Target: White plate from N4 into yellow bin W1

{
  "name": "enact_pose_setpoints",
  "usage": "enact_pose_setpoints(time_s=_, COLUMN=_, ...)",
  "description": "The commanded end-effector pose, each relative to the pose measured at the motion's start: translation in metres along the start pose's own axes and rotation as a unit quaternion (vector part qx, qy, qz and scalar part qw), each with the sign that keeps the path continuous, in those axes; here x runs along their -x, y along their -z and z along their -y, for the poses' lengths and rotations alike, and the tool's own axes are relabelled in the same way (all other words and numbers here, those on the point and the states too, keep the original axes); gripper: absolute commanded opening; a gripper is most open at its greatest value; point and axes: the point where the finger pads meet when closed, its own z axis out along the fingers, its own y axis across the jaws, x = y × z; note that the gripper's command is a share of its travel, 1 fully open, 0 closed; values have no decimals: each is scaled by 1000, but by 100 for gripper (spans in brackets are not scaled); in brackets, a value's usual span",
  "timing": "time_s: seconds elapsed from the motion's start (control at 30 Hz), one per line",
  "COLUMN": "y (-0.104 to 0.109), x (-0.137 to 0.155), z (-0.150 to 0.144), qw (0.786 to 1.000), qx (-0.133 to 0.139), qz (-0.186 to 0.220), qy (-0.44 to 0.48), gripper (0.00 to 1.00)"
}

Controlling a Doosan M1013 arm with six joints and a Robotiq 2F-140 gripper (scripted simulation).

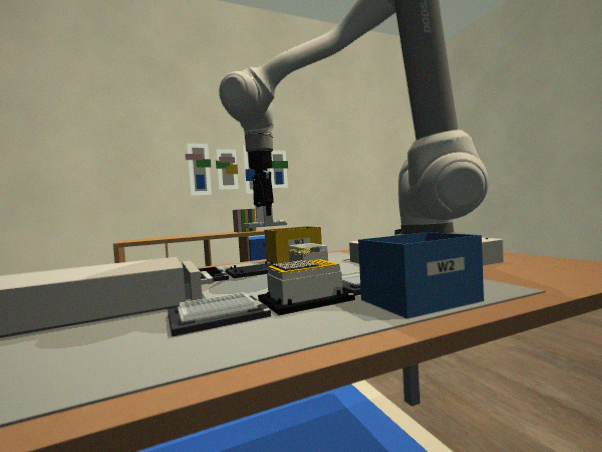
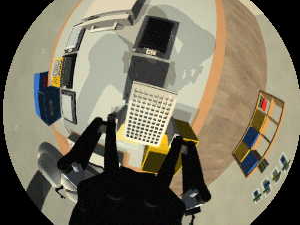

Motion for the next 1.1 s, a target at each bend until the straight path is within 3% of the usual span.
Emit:
enact_pose_setpoints(time_s=0.0, y=0, x=2, z=-1, qw=1000, qx=0, qz=0, qy=0, gripper=10)
enact_pose_setpoints(time_s=1.07, y=0, x=68, z=-47, qw=1000, qx=0, qz=0, qy=0, gripper=10)
